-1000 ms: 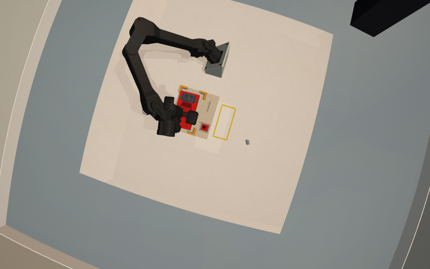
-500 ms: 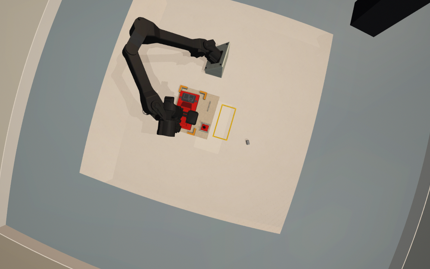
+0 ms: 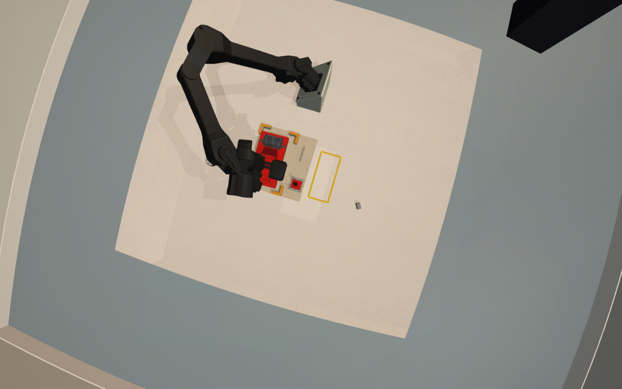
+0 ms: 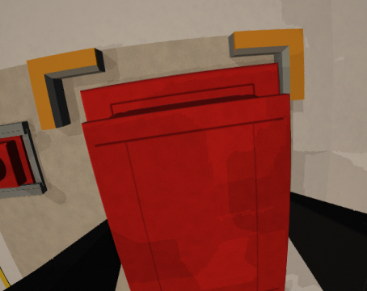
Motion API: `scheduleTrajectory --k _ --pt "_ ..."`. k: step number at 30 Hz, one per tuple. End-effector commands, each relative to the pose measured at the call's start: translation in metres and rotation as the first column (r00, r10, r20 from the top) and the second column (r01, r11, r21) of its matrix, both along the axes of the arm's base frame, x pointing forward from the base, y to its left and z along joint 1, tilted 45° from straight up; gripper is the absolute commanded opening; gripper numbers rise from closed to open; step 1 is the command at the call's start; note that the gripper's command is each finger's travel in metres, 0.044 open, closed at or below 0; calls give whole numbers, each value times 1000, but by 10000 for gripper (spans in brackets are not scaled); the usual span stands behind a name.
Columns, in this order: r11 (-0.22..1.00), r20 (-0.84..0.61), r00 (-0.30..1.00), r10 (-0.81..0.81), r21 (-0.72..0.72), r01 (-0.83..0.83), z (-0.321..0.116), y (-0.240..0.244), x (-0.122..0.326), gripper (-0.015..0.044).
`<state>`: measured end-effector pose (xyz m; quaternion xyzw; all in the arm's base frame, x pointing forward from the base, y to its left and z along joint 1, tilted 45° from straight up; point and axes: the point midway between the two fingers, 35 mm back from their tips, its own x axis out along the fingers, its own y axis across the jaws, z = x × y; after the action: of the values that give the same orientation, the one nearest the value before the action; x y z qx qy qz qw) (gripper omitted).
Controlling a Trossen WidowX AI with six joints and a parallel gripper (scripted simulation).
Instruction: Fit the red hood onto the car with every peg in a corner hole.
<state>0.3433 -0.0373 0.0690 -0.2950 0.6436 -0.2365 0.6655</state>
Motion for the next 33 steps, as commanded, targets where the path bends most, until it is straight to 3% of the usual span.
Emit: scheduleTrajectory --k 1,33 --pt "1000 -1 1000 3 -6 -3 -1 -1 0 0" --pt "1000 0 1000 3 -6 -3 -10 -10 2 0"
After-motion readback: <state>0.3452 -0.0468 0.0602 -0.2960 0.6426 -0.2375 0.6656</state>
